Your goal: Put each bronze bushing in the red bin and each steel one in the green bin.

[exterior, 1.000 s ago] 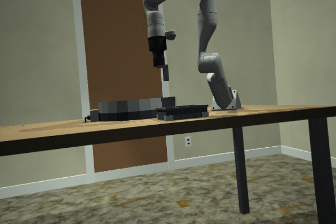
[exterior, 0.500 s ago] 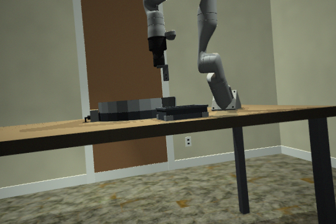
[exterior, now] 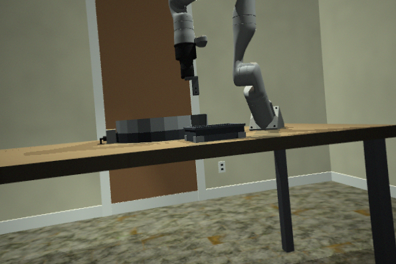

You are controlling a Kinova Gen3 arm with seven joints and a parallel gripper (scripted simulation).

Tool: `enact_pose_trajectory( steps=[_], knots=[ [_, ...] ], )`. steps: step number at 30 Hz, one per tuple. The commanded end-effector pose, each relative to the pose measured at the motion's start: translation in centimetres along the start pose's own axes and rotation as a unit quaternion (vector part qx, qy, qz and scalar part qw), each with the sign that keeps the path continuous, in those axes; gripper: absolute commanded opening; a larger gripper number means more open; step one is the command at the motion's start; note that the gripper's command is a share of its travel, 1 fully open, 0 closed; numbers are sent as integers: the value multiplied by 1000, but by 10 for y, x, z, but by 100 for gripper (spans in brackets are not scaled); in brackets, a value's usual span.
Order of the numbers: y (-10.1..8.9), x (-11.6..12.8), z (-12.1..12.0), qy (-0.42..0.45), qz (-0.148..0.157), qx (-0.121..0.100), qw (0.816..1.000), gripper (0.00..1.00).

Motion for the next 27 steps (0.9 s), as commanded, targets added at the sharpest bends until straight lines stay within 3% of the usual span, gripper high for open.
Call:
enact_pose_trajectory(
  steps=[1,16,18,20,23,26,27],
  knots=[
    [0,0,0,0,-1,0,1000,47],
    [0,0,0,0,-1,0,1000,47],
    [1,-2,-20,67,-1,0,998,45],
    [1,-2,-20,67,-1,0,998,45],
    [3,-5,-51,166,-1,1,986,45],
    [3,-5,-51,166,-1,1,986,45],
    [3,-6,-61,198,0,1,980,45]
  ],
)
Point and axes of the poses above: the point where the finger pads meet when closed, its own y axis out along the fingers, its own z axis across the jaws, x = y × z, the point moved 1 cm from there along -y, back along the fingers, and after that the axes turned 8 degrees about -y, right-handed, at the moved point
